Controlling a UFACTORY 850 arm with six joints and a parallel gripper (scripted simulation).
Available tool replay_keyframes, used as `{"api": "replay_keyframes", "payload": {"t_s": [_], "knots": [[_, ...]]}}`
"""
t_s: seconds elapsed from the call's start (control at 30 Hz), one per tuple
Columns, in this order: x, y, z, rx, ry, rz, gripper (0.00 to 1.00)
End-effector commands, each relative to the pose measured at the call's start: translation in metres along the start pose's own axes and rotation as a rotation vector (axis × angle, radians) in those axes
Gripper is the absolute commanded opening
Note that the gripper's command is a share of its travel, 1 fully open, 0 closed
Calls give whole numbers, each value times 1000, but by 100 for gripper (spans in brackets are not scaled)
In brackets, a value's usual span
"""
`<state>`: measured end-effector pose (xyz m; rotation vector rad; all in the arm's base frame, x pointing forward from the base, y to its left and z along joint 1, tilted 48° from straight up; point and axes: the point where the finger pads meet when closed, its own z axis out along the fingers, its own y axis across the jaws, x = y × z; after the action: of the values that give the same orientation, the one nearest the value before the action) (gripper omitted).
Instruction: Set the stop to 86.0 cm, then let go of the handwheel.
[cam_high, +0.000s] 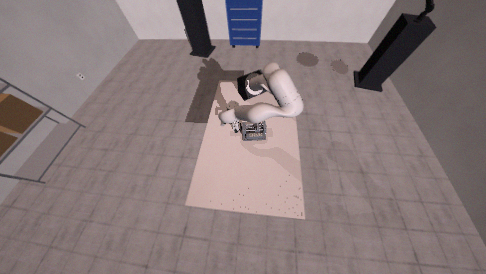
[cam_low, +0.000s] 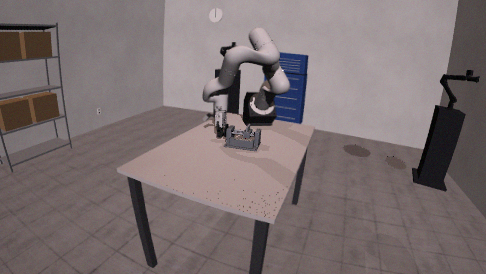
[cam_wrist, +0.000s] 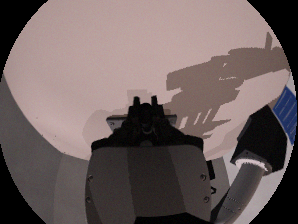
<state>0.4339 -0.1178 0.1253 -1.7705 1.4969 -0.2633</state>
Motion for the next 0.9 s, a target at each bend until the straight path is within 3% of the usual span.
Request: {"api": "replay_keyframes", "payload": {"t_s": [0.0,0.87], "knots": [[0,-2,0,1,1,0,6],[0,-13,-2,1,1,0,6]]}}
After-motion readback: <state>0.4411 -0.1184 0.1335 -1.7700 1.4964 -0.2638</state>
